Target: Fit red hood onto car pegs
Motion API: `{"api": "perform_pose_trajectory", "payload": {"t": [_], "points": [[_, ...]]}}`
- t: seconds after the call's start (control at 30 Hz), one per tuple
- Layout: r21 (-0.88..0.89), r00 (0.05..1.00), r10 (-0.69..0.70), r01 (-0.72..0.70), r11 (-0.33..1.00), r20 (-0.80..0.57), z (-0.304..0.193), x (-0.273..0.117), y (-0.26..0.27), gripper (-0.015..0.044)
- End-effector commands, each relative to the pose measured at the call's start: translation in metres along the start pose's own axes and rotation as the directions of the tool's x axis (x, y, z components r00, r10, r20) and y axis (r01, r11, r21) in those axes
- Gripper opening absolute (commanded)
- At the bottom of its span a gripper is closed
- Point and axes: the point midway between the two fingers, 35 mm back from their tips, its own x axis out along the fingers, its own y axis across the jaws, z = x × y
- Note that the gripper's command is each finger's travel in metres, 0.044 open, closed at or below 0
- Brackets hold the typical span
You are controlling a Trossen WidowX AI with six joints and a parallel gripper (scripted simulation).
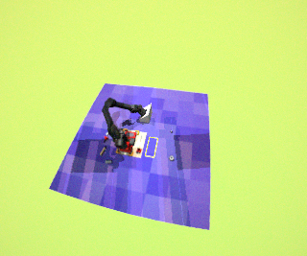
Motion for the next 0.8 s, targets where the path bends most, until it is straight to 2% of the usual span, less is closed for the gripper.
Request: {"api": "perform_pose_trajectory", "payload": {"t": [0.0, 0.27, 0.4, 0.67, 0.77], "points": [[0.000, 1.000, 0.000, 0.000, 1.000, 0.000, 0.000, 0.000, 0.000, 0.0236], [0.000, 1.000, 0.000, 0.000, 1.000, 0.000, 0.000, 0.000, 0.000, 0.0440], [0.000, 1.000, 0.001, -0.001, 1.000, 0.000, 0.001, -0.009, 0.001, 0.0440], [-0.001, 1.000, -0.003, 0.003, 1.000, 0.001, 0.000, -0.068, 0.001, 0.0440], [-0.001, 1.000, -0.003, 0.003, 1.000, 0.001, 0.000, -0.070, 0.001, 0.0440]]}}
